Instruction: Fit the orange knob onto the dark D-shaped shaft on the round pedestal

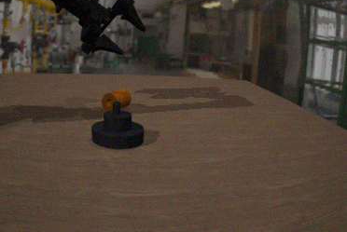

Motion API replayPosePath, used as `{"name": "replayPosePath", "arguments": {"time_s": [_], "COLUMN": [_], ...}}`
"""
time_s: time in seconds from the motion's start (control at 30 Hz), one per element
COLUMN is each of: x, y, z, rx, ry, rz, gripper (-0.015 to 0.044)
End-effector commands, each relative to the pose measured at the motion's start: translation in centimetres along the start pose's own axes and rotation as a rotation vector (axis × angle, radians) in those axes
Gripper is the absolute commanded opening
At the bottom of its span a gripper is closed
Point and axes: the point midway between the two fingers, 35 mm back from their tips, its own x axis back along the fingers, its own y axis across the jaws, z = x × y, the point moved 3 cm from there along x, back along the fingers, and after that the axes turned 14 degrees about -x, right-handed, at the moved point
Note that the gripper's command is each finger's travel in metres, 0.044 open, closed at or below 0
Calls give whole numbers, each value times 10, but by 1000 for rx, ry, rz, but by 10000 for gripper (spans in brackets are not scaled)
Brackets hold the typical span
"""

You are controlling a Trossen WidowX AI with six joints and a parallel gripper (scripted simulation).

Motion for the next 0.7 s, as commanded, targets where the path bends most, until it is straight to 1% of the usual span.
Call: {"name": "replayPosePath", "arguments": {"time_s": [0.0,0.27,0.3,0.5,0.67], "x": [-25,-22,-23,-14,-5], "y": [7,17,23,35,52], "z": [36,35,40,34,31], "rx": [1071,1584,1632,1996,2265], "ry": [-15,60,83,206,361], "rz": [305,506,522,692,825], "gripper": [440,440,440,440,440]}}
